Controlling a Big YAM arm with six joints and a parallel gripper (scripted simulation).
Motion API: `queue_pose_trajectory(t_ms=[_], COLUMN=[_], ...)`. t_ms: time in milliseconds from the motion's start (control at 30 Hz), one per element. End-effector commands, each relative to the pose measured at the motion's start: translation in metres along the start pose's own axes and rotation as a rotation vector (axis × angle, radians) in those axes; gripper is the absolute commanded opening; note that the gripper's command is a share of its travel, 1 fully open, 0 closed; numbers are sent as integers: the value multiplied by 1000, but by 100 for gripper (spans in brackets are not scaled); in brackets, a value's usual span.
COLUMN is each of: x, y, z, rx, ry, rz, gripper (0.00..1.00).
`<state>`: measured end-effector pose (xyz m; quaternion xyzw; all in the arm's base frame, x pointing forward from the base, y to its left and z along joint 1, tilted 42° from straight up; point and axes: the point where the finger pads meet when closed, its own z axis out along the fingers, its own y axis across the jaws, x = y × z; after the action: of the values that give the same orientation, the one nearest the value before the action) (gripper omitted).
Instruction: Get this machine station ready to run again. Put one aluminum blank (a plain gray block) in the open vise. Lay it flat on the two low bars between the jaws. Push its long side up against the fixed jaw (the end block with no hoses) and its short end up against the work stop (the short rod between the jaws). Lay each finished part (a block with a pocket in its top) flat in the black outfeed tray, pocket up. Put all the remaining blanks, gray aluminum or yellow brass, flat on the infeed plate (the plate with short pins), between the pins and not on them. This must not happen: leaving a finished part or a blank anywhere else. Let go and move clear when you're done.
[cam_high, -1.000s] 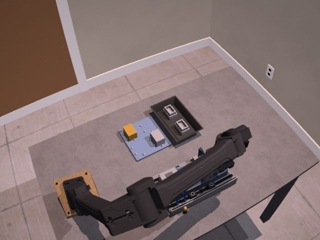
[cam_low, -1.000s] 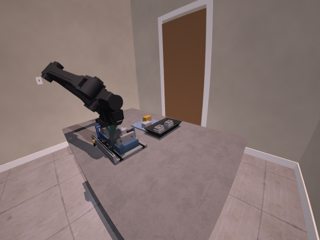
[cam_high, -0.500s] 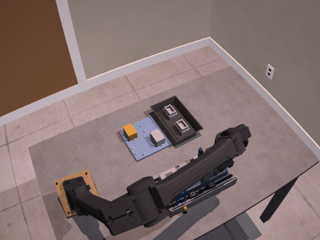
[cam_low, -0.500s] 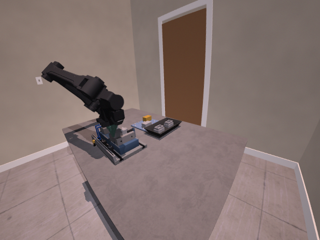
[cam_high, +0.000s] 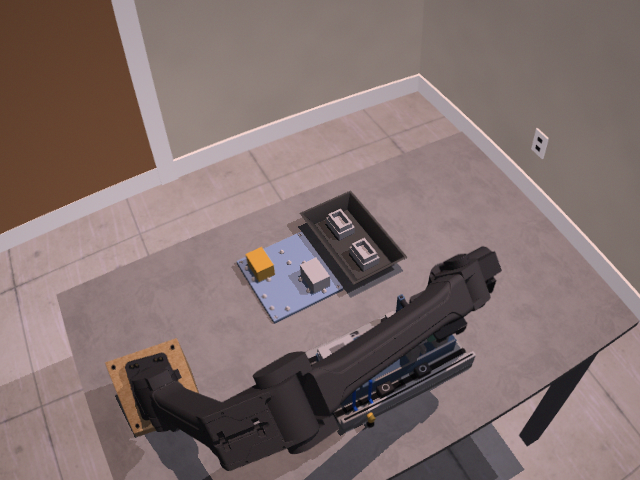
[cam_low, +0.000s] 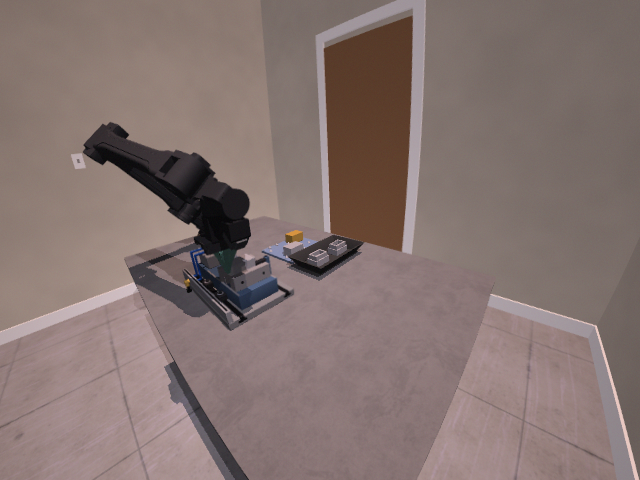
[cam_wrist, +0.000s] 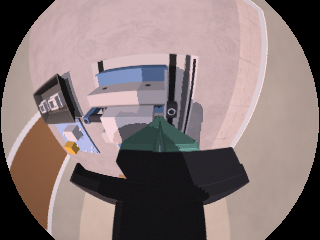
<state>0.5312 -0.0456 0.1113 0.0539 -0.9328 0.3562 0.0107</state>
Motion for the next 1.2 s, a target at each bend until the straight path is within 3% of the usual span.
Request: queue_pose_trajectory(t_ms=[0,1167], x=[-6,-5], y=[22,27], z=[-10,-11], rx=[-2,-3], ry=[-30,-31], rz=[-13,-11], gripper=[0,0])
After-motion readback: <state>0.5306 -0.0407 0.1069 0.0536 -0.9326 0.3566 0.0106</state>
